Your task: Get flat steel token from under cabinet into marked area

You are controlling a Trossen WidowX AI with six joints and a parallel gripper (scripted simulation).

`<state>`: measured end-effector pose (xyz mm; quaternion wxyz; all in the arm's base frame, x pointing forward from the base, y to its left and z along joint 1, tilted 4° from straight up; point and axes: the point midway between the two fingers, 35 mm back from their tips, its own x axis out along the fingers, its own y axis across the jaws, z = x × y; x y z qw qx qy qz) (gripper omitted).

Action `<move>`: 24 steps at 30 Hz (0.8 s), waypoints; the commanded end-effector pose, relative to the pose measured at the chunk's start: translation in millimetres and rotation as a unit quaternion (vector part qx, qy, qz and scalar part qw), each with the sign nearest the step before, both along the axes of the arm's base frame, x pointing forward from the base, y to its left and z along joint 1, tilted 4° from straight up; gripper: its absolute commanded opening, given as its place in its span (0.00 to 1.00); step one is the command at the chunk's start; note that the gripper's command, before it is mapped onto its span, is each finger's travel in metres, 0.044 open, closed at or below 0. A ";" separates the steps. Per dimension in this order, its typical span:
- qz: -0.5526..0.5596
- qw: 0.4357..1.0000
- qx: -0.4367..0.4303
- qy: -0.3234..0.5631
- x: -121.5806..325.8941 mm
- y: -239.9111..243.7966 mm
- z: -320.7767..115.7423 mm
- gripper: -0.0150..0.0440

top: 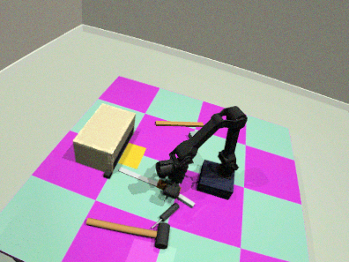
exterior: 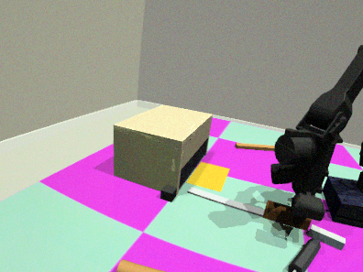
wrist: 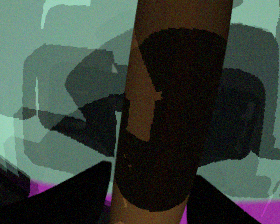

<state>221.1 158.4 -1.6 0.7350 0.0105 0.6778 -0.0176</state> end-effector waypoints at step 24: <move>0.001 1.000 0.001 -0.001 -0.3 0.7 -2.7 0.53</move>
